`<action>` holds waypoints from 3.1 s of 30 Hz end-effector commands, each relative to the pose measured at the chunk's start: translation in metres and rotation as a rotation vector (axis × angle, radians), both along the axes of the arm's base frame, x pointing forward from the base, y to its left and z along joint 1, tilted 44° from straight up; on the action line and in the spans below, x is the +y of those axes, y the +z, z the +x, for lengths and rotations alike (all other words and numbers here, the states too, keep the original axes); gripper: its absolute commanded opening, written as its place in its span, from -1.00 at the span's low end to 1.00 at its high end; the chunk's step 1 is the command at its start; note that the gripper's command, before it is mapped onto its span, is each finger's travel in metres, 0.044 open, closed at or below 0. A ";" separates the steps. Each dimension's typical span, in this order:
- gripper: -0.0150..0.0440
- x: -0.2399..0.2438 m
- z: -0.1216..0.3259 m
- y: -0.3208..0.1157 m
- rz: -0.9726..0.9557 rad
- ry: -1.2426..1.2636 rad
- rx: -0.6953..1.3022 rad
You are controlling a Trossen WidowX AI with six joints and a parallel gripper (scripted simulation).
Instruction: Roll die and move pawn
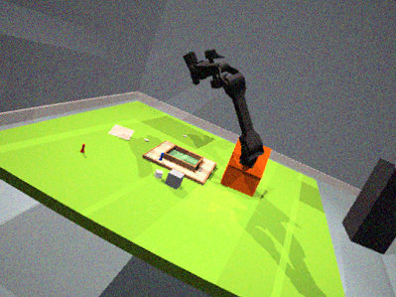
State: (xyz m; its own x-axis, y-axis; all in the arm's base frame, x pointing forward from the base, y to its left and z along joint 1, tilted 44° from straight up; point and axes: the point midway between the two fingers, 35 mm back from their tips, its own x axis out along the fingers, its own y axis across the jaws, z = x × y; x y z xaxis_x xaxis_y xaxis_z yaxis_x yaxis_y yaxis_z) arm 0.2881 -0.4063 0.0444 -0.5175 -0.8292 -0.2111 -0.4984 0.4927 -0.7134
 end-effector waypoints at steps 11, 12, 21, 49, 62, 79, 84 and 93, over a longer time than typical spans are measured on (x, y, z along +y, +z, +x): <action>0.44 0.076 0.073 -0.010 0.207 0.213 -0.394; 0.44 0.088 0.082 -0.011 0.247 0.236 -0.433; 0.44 0.219 0.137 -0.009 0.661 0.377 -0.724; 0.44 0.593 0.022 0.098 1.990 -0.001 -0.689; 0.44 0.600 0.021 0.082 1.990 -0.002 -0.689; 0.44 0.620 0.022 0.062 1.991 -0.002 -0.689; 0.44 0.626 0.022 0.056 1.992 -0.002 -0.689; 0.35 0.633 0.022 0.049 1.992 -0.003 -0.689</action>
